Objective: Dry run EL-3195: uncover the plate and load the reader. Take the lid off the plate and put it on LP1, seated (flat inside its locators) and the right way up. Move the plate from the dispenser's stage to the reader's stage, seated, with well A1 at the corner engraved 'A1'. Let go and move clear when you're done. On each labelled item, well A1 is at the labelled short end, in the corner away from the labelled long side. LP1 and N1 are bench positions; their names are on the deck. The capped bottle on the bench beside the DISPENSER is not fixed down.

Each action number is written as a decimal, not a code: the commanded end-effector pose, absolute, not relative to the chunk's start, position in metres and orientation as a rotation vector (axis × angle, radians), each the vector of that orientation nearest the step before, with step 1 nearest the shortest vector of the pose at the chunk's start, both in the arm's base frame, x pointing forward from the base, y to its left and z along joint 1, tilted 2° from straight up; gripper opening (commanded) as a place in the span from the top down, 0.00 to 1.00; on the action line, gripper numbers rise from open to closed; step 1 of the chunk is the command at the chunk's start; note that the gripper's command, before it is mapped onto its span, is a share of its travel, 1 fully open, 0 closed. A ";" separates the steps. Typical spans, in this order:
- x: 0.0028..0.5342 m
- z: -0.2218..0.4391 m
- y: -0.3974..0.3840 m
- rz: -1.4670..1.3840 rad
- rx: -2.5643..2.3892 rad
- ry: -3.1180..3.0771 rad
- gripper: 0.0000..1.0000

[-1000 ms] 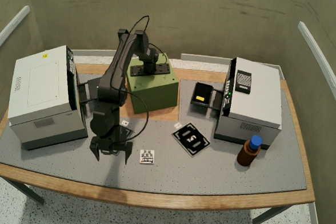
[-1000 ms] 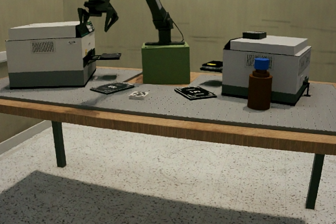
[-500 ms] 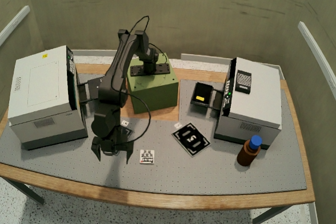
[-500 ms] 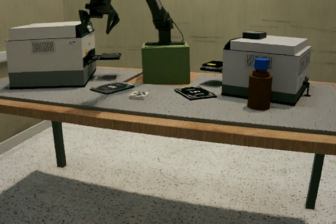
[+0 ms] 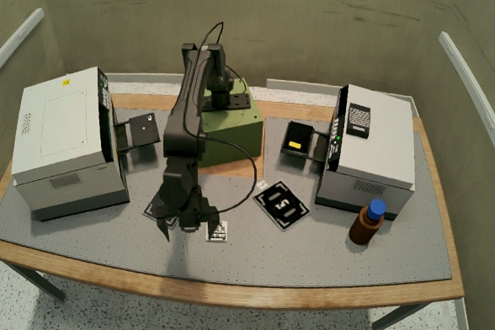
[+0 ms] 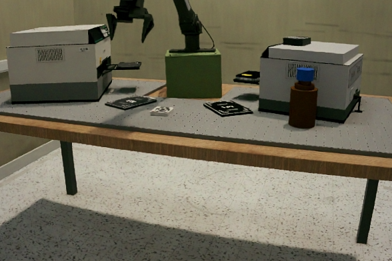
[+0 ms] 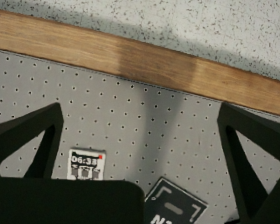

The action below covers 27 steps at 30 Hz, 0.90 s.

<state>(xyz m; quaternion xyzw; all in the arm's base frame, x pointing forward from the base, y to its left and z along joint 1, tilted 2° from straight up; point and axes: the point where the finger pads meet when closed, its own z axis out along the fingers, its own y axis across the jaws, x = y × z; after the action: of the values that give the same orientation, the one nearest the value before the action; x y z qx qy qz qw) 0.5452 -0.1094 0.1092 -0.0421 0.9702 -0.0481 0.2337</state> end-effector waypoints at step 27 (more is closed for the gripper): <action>0.550 0.147 -0.056 -0.151 -0.370 2.563 0.00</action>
<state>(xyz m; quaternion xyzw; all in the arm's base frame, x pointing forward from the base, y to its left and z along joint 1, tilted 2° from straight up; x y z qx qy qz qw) 0.5374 -0.0681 0.1119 -0.1152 0.9660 -0.0507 0.2259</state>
